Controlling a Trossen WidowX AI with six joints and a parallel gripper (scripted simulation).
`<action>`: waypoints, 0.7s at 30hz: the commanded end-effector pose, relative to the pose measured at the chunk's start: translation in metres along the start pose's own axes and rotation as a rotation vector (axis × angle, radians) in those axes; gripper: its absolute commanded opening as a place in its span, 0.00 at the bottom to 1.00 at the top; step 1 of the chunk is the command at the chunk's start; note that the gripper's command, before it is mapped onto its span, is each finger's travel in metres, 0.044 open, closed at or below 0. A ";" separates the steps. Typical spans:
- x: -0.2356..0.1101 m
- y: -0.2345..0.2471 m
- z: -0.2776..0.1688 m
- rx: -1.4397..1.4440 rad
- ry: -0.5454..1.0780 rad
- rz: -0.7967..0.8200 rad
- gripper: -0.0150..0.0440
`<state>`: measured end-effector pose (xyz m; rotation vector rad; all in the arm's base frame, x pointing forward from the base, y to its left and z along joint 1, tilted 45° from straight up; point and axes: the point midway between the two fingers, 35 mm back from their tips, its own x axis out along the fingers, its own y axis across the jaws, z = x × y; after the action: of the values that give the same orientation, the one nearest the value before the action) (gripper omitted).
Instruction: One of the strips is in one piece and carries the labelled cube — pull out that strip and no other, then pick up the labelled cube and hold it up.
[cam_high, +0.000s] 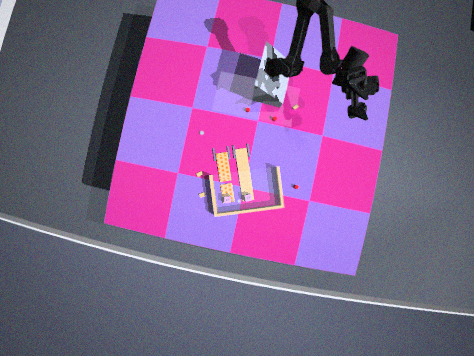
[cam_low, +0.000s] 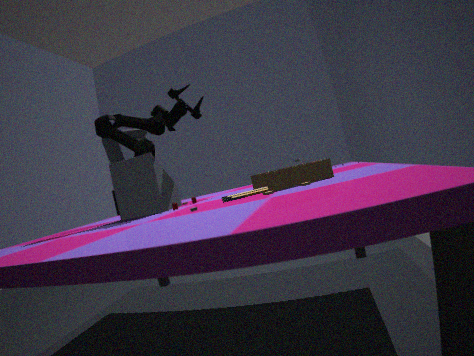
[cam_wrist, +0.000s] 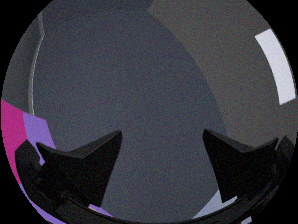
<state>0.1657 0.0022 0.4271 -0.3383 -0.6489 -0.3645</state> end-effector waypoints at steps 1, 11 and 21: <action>0.000 0.001 -0.001 -0.001 0.000 0.003 0.93; 0.023 0.084 -0.089 -0.017 0.128 0.271 0.93; -0.006 0.125 -0.241 0.241 0.568 0.529 0.93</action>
<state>0.3226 0.0251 0.2767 -0.2768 -0.2079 0.0500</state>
